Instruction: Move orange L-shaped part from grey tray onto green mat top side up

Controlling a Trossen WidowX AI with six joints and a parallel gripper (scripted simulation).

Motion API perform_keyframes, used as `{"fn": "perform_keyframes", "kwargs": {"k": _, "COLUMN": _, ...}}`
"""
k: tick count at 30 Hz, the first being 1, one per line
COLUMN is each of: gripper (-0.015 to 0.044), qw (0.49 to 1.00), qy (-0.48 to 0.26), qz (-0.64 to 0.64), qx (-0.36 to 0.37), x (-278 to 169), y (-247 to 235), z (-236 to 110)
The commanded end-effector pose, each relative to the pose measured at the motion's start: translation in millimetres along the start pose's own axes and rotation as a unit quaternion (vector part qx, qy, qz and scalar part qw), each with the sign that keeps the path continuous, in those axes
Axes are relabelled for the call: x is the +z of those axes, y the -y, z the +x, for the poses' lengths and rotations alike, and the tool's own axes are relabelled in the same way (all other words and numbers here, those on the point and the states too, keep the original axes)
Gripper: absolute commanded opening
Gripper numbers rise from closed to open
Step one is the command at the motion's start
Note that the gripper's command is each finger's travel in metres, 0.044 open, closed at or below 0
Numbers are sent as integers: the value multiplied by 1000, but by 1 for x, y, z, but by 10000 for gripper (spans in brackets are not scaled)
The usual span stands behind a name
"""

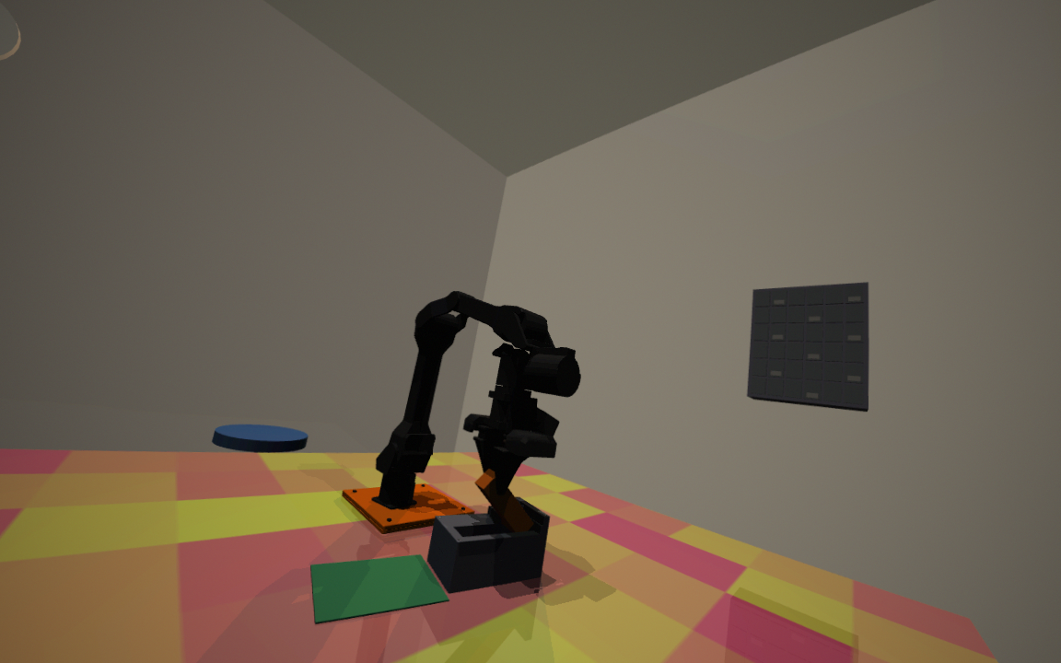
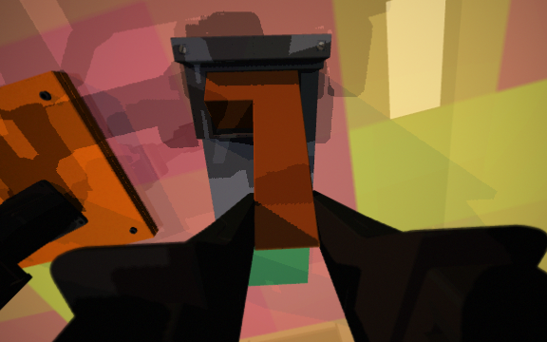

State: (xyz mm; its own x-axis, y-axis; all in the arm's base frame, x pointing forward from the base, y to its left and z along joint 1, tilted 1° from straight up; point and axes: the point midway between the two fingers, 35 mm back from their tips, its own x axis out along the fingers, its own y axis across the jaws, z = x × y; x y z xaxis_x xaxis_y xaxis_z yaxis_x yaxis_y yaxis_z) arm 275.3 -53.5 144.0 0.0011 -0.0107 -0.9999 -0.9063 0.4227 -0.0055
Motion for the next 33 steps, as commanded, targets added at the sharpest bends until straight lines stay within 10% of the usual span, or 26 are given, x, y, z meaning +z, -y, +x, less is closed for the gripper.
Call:
{"fn": "perform_keyframes", "kwargs": {"k": 1, "gripper": 0, "qw": 1000, "qy": 3, "qz": -1, "qx": -4, "x": 1, "y": 1, "z": -9}}
{"fn": "perform_keyframes", "kwargs": {"k": 33, "gripper": 0, "qw": 1000, "qy": 2, "qz": -1, "qx": -4, "x": -19, "y": 0, "z": -36}}
